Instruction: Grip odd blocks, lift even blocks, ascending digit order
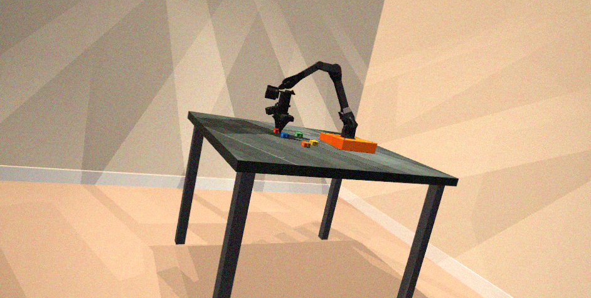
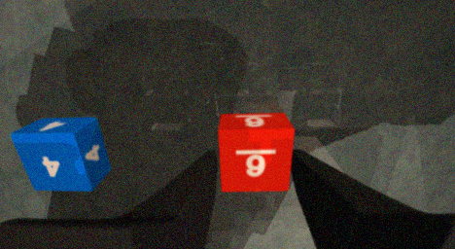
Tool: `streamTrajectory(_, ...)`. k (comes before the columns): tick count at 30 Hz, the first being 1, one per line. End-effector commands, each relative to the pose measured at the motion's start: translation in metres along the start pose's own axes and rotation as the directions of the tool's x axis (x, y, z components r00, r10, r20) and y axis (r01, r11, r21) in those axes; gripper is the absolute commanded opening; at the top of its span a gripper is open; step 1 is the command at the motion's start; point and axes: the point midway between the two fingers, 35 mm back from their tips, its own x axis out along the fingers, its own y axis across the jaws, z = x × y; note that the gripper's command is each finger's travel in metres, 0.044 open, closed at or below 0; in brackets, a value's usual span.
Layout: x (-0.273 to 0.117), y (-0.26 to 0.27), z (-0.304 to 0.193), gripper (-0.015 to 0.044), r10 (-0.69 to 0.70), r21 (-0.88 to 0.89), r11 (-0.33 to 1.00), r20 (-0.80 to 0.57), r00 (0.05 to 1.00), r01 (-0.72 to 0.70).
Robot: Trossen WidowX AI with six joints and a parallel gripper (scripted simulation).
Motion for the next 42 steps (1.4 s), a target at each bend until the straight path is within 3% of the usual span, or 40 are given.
streamTrajectory(1, 0.0, 0.0, 0.0, 0.012, 0.003, -0.005, 1.0, 0.001, 1.0, -0.003)
streamTrajectory(42, -0.015, 0.0, 0.0, 0.012, 0.004, -0.005, 1.0, 0.001, 1.0, -0.004)
